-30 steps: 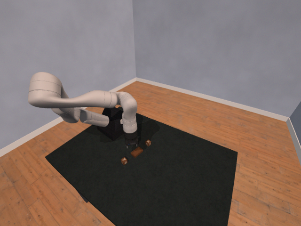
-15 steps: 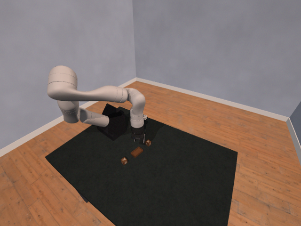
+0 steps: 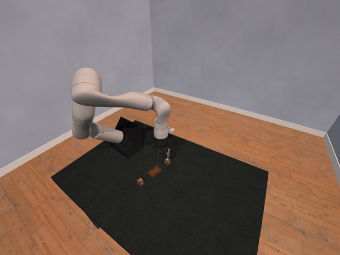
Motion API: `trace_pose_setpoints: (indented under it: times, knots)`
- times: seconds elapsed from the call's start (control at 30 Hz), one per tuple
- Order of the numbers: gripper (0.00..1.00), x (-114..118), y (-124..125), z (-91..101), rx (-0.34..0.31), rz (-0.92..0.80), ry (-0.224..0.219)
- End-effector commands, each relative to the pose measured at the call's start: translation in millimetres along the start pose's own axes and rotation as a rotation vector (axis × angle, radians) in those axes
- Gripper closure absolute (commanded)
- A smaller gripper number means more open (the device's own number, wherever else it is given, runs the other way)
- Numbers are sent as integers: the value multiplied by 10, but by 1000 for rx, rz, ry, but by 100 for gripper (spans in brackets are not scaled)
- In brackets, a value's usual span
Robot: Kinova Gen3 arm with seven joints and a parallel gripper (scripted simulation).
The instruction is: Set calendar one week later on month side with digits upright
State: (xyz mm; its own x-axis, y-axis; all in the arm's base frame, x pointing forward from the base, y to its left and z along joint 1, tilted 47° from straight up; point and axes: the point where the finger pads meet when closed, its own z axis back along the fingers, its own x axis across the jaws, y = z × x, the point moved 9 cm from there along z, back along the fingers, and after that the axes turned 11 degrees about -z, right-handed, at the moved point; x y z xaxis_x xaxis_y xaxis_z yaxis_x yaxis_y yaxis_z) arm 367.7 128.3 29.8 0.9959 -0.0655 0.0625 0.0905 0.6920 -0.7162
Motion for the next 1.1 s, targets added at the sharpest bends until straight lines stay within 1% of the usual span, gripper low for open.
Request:
trace_pose_setpoints:
  times: [0.0,0.1,0.17,0.43,0.83,0.87,1.07]
  knots:
    - [0,-37,119,-8,-7,-27,-10]
    - [0,-36,185,-16,-8,-82,-13]
    - [0,-36,185,-16,-8,-82,-13]
    - [0,-34,292,-28,-8,-174,-21]
    - [0,-34,319,-31,-8,-197,-23]
    - [10,-34,319,-31,-8,-197,-23]
    - [10,-34,319,-31,-8,-197,-23]
